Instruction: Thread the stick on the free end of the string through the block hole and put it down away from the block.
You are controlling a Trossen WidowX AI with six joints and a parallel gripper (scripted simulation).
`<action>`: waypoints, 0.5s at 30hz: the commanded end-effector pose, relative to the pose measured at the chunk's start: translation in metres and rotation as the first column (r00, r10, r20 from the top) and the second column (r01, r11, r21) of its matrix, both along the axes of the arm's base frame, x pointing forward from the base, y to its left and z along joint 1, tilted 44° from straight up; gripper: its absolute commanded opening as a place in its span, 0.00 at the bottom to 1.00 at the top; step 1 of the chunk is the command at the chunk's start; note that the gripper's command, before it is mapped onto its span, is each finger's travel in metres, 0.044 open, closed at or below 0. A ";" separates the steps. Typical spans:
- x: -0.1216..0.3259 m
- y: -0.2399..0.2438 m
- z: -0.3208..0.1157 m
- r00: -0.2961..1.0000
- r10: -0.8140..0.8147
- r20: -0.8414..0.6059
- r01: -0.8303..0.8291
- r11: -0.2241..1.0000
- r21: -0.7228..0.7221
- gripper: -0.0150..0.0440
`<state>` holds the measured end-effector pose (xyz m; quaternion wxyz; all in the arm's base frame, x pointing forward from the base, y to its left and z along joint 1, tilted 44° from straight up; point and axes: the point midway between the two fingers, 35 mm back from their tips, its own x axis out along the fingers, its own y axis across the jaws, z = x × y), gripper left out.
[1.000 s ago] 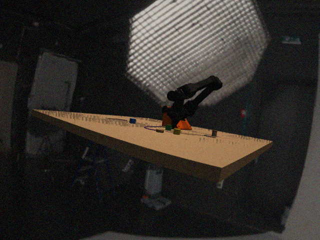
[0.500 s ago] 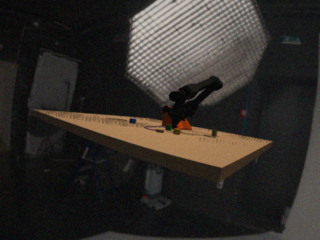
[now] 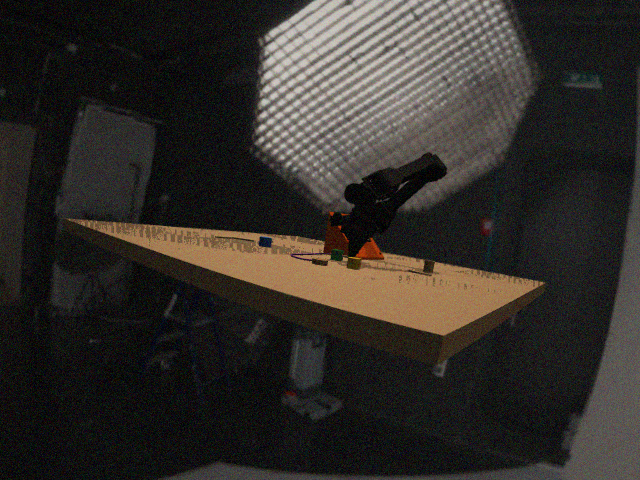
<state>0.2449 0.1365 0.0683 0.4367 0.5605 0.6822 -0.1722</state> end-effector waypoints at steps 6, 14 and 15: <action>-0.006 0.007 0.008 1.000 -0.002 0.000 0.002 1.000 -0.002 0.25; -0.010 0.014 0.015 1.000 0.000 -0.003 0.000 1.000 -0.003 0.25; -0.010 0.015 0.016 1.000 0.000 -0.004 0.000 1.000 -0.003 0.25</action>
